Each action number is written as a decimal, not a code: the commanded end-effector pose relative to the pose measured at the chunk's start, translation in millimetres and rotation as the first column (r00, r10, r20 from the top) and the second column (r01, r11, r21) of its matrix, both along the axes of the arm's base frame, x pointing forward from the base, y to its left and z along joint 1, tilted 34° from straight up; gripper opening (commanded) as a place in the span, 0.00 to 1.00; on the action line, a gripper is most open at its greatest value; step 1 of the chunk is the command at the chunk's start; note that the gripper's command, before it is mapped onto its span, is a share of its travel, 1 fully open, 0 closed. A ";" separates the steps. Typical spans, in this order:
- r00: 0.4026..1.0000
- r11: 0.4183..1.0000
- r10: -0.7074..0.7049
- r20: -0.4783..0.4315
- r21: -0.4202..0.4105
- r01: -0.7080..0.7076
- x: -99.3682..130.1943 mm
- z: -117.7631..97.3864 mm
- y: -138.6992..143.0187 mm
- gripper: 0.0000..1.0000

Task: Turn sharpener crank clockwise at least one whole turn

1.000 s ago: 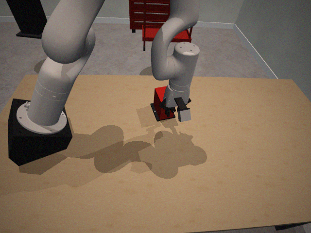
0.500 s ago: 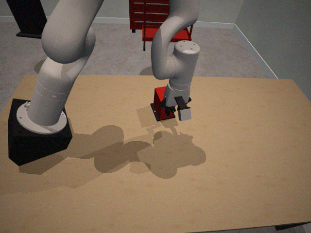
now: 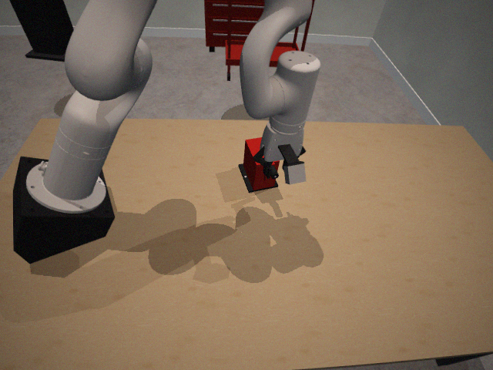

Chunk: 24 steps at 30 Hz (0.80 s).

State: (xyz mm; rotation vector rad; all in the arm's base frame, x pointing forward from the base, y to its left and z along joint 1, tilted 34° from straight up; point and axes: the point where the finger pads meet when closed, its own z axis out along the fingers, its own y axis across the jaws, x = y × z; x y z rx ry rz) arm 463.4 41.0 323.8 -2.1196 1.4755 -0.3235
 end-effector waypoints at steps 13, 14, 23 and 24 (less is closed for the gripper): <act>1.000 1.000 0.000 -0.002 -0.001 0.000 -15.7 28.8 -9.5 0.54; 1.000 1.000 0.000 -0.002 -0.001 0.000 -16.1 29.4 -9.7 0.54; 1.000 1.000 0.000 -0.002 -0.001 0.000 -16.6 30.3 -10.1 0.00; 1.000 1.000 0.000 -0.002 -0.001 0.000 -16.6 30.3 -10.1 0.00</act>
